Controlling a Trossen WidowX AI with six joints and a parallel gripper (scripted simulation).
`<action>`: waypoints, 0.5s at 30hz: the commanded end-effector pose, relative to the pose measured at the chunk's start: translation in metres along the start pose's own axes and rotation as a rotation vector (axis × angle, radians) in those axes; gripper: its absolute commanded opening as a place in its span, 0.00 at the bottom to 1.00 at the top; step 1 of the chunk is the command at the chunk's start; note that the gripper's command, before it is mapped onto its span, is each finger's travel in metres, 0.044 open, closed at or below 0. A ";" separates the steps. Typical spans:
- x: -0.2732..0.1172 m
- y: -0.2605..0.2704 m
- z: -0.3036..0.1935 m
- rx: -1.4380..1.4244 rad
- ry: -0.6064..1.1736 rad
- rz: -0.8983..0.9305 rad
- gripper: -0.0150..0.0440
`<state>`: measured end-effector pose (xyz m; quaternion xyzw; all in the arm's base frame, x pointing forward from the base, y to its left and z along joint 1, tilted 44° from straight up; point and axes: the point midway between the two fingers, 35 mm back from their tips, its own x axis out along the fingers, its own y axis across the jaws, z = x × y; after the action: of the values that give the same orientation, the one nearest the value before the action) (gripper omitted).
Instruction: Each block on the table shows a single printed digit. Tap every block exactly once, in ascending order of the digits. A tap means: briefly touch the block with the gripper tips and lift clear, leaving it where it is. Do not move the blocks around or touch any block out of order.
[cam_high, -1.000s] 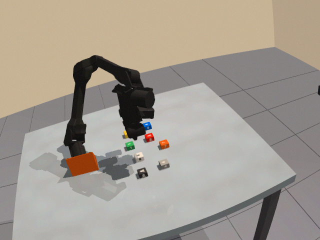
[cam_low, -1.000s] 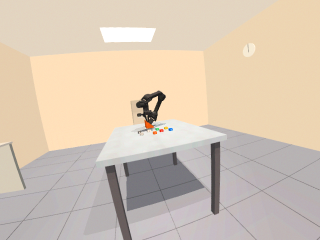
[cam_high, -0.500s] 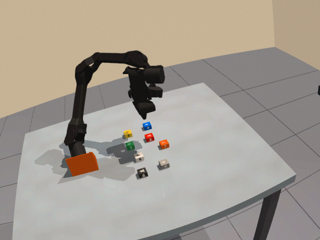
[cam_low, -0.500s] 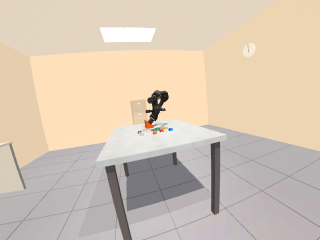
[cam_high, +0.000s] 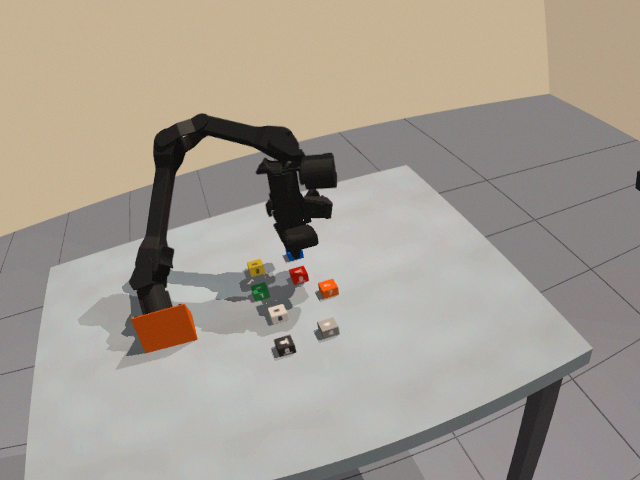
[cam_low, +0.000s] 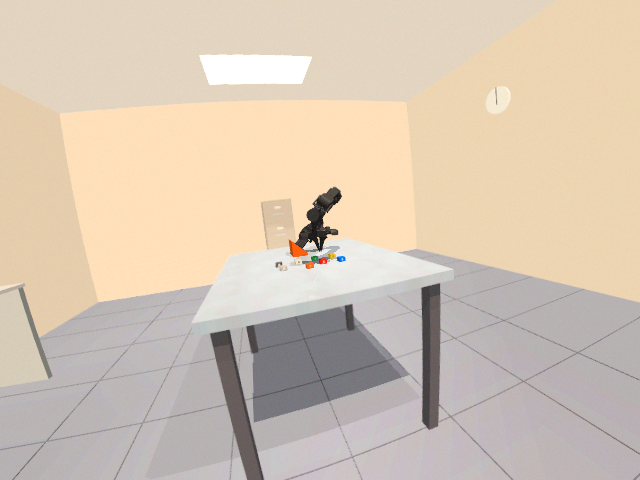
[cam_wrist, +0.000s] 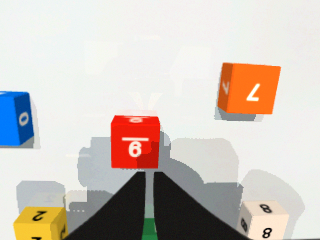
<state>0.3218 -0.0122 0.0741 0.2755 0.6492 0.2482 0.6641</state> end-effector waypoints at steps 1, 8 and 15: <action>0.016 0.002 -0.001 0.003 -0.011 0.006 0.29; 0.023 0.002 0.000 0.003 -0.011 0.006 0.29; 0.034 0.002 0.000 0.003 -0.011 0.006 0.29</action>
<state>0.3227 0.0081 0.0547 0.2758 0.6455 0.2478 0.6678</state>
